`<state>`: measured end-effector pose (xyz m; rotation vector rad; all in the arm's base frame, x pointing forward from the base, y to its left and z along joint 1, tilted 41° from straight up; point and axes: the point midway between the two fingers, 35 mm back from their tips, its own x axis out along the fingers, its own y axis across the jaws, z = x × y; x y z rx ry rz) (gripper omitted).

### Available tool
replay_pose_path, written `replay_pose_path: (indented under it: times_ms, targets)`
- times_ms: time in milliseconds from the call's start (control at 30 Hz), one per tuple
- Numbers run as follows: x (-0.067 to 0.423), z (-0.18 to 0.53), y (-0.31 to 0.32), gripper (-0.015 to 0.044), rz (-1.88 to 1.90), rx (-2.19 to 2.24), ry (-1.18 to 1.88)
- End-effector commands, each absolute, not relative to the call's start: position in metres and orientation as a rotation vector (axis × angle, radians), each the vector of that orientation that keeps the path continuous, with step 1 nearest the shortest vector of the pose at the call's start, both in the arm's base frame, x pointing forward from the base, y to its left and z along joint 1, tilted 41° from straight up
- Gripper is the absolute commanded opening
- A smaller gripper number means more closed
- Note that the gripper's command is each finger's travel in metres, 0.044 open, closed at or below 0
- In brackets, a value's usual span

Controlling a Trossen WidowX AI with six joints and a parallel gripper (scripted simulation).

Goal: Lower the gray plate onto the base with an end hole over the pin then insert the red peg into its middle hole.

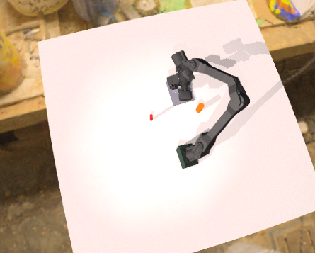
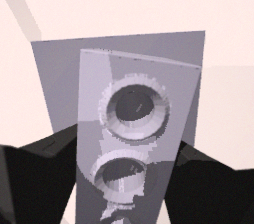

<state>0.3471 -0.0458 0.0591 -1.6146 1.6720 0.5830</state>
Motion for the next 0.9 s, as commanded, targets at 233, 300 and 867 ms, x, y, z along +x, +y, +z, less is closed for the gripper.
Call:
replay_pose_path:
  times_ms: [233, 300, 867]
  targets:
    - [0.345, 0.048, -0.055, 0.0000, 0.590, -1.620, 1.682]
    - [0.345, 0.046, -0.057, 0.0000, 0.590, -1.620, 1.682]
    - [0.348, 0.038, -0.065, 0.0000, 0.583, -1.614, 1.676]
